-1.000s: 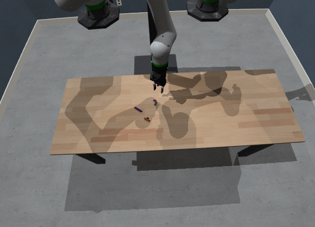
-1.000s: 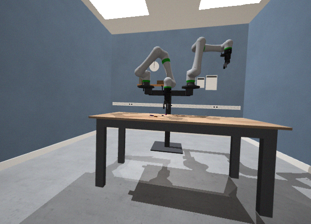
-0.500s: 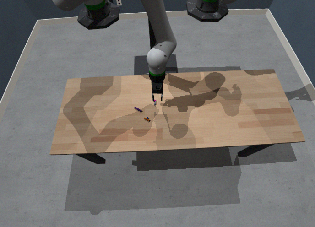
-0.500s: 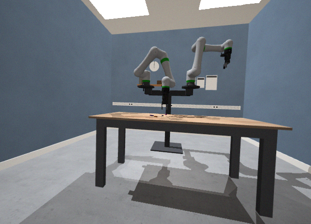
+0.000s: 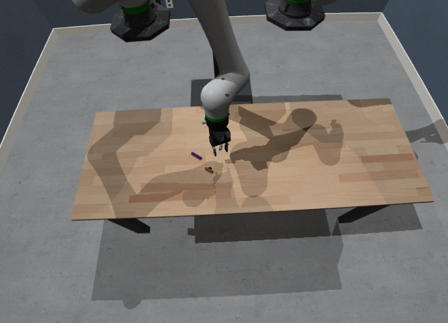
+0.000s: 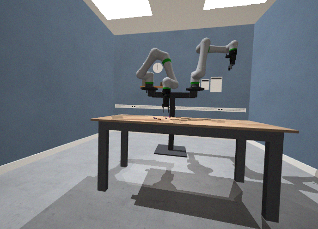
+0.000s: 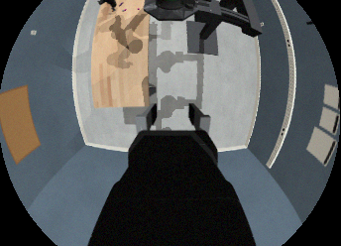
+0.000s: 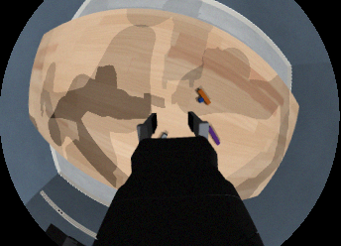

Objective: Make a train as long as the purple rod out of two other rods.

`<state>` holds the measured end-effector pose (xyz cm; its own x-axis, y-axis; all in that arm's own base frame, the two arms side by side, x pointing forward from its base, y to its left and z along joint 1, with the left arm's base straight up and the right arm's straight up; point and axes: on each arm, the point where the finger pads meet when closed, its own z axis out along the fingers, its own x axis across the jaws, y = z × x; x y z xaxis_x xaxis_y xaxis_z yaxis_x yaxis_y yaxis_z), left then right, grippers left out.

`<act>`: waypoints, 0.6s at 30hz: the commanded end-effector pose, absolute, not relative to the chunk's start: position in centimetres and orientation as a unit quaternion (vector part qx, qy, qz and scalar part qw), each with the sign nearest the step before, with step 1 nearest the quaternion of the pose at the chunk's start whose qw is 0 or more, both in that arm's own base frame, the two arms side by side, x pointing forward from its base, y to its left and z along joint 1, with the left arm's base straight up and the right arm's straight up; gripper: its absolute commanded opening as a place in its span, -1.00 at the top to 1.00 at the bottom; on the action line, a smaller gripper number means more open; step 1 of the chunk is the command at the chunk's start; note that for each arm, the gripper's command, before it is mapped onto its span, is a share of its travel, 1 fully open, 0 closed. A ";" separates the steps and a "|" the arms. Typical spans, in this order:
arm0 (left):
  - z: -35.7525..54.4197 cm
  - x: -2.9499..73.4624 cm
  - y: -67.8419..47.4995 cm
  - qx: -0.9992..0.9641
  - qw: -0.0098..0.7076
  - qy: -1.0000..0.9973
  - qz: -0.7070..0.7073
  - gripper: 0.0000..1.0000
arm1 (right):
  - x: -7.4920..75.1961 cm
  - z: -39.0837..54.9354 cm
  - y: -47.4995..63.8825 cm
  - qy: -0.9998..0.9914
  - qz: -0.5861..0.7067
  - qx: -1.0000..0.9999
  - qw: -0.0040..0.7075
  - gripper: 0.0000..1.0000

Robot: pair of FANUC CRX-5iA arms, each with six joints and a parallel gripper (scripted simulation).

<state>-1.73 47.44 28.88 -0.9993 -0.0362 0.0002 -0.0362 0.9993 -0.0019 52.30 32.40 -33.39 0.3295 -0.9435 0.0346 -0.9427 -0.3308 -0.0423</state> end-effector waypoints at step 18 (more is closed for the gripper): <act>29.0 -1.7 47.5 0.018 0.000 -1.000 0.000 -1.00 | 58.9 -33.7 28.0 0.309 -0.001 -0.951 0.001 -1.00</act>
